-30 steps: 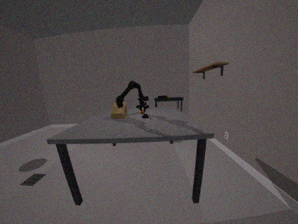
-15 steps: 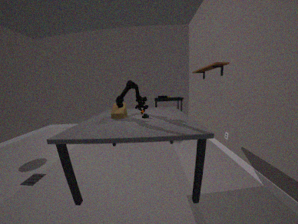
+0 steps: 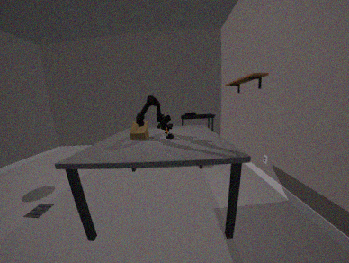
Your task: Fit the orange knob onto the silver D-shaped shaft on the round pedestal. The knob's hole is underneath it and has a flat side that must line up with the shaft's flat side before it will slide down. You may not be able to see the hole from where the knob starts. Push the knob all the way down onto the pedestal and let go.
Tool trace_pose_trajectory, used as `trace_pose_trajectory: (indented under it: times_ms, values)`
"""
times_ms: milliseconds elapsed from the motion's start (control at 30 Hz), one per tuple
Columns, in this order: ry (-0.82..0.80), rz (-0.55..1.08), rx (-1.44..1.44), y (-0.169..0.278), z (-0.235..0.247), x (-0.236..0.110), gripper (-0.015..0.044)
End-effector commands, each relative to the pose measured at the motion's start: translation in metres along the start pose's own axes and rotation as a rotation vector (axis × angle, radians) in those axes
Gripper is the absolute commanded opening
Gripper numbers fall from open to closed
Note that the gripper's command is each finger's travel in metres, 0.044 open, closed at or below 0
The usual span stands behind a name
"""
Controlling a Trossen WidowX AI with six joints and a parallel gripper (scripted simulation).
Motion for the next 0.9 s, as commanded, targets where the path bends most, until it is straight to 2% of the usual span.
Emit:
trace_pose_trajectory:
  times_ms: [0,867]
  values:
    - [0.009,-0.060,-0.005,0.005,0.003,-0.003,0.0179]
    - [0.074,-0.420,-0.007,0.037,0.010,-0.012,0.0179]
Point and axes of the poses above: the point midway between the two fingers, 35 mm back from their tips, its own x axis out along the fingers, its own z axis across the jaws, y = z × x, the point moved 3 cm from there along -x, back along the fingers, and after that the axes turned 11 degrees about -x, right-handed, at the moved point
